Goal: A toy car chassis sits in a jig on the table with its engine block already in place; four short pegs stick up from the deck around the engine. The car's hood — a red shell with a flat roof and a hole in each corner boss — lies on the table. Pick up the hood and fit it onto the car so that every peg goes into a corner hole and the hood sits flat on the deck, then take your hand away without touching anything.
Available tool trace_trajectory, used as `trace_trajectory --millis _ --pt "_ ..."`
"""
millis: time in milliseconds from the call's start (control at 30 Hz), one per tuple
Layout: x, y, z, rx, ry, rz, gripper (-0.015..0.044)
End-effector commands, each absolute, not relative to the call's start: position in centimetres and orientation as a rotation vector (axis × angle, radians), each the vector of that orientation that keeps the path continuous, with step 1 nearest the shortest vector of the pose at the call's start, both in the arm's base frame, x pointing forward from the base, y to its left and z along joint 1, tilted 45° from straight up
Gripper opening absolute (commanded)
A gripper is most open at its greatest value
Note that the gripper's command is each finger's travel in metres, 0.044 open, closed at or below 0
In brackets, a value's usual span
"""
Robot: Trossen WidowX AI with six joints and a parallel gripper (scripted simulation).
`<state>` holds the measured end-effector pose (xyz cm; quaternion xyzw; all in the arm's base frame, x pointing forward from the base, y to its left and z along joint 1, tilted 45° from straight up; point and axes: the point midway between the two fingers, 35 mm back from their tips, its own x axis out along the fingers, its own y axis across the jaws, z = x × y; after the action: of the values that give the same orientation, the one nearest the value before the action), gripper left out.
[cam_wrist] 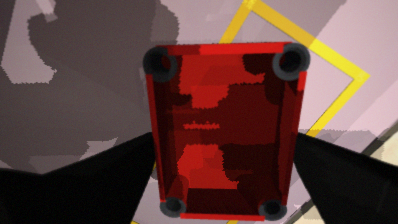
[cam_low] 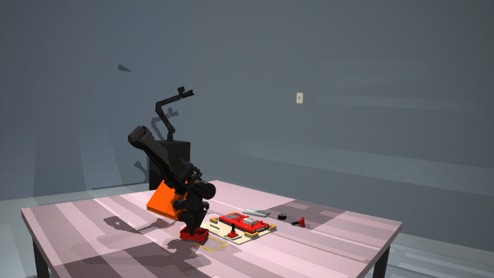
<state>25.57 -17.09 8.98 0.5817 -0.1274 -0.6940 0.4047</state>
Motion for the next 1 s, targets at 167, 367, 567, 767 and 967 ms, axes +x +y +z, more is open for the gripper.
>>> trace_trajectory --millis 167,367,567,767,967 --pt "25.52 -17.32 8.64 1.677 -0.600 -1.762 0.0000" --pt "25.48 -17.49 8.50 1.801 -0.786 -1.750 0.0000" --pt "25.49 -17.50 8.62 1.784 -0.769 -1.749 0.0079" --pt "25.49 -17.50 8.62 1.784 -0.769 -1.749 0.0236" --pt "25.49 -17.50 8.62 1.784 -0.769 -1.749 0.0394"
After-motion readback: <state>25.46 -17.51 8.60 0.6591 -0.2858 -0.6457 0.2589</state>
